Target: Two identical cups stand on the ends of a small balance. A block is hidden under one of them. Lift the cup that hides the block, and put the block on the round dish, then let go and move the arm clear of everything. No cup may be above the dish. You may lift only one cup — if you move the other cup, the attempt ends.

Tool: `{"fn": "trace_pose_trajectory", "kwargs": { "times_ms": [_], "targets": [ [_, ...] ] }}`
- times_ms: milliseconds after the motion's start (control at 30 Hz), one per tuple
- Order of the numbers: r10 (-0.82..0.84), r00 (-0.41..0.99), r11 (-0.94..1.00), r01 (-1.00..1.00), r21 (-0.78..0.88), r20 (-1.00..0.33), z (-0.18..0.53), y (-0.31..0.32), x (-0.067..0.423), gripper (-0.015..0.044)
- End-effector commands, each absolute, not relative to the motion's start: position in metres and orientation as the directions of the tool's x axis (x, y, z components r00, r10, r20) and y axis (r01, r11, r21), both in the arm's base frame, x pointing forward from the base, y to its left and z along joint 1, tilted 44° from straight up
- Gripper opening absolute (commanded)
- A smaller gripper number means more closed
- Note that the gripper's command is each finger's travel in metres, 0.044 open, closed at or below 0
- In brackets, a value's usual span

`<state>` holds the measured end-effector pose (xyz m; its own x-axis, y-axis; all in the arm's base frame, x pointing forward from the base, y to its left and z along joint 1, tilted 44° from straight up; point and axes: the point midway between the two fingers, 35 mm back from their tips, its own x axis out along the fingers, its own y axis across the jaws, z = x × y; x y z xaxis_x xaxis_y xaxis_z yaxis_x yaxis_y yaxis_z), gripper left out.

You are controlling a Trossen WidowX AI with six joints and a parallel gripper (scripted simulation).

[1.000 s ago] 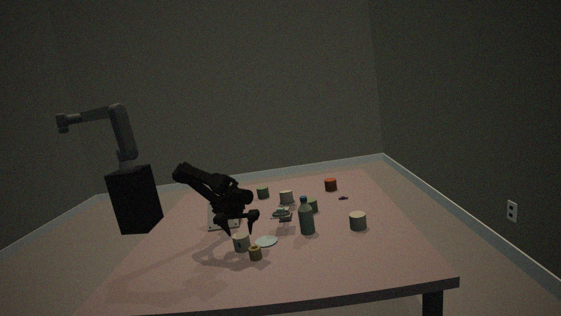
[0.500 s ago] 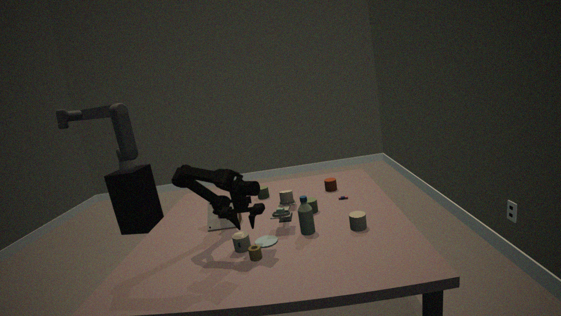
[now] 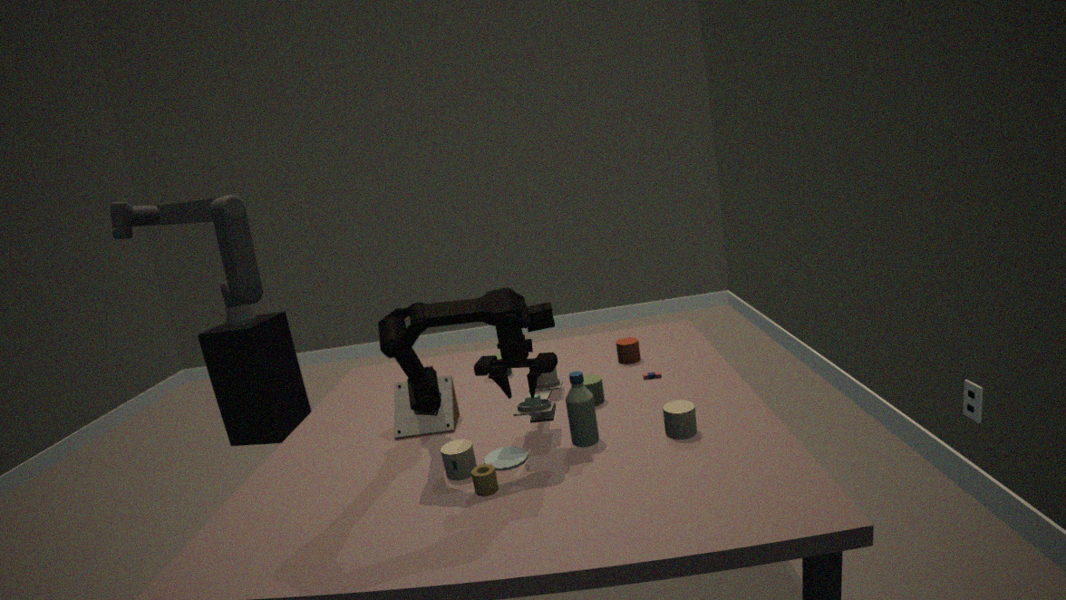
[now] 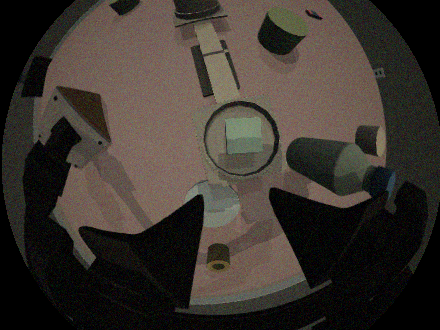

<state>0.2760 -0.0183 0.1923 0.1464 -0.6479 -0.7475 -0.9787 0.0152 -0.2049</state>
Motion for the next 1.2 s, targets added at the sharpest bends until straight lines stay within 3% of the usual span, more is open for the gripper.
{"fn": "trace_pose_trajectory", "kwargs": {
  "times_ms": [0,1167],
  "targets": [
    [-0.679,0.146,0.019,-0.976,-0.216,-0.72,0.175,0.024,0.291,0.026],
    [-0.679,0.147,0.019,-0.976,-0.218,-0.719,0.141,-0.008,0.299,0.026]
  ]
}}
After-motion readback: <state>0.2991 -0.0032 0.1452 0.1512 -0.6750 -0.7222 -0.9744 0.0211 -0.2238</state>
